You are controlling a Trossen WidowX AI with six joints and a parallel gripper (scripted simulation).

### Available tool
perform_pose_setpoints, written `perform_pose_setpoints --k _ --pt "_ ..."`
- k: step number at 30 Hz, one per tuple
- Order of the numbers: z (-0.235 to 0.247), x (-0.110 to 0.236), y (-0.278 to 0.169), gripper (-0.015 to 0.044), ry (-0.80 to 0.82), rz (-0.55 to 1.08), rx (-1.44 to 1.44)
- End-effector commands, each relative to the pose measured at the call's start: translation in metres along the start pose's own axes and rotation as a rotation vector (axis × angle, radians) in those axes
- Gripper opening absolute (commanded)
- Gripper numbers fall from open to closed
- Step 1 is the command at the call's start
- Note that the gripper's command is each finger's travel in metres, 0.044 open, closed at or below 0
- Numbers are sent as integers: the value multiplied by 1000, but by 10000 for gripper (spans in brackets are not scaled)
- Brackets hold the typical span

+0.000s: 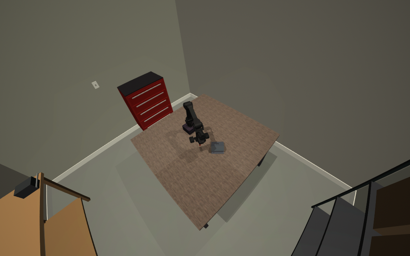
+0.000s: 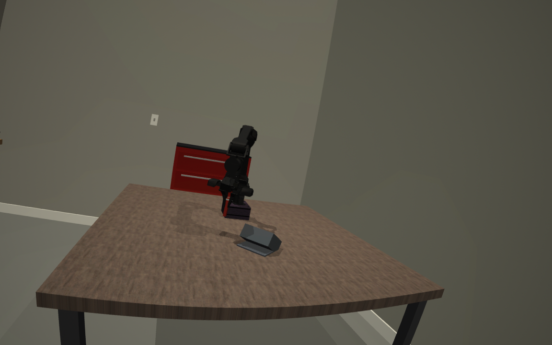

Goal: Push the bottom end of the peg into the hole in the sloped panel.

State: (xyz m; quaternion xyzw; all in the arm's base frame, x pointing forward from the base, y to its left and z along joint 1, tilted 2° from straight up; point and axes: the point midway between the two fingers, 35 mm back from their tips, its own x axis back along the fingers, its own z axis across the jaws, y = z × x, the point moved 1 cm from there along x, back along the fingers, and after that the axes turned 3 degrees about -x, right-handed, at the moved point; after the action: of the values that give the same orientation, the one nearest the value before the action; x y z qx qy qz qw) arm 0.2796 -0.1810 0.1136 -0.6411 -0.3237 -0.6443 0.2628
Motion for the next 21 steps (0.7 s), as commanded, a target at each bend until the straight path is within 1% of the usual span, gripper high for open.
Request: perform_pose_setpoints --k 1,21 --pt "4 1 1 0 -10 -9 -10" --pt "29 5 0 0 -53 -50 -51"
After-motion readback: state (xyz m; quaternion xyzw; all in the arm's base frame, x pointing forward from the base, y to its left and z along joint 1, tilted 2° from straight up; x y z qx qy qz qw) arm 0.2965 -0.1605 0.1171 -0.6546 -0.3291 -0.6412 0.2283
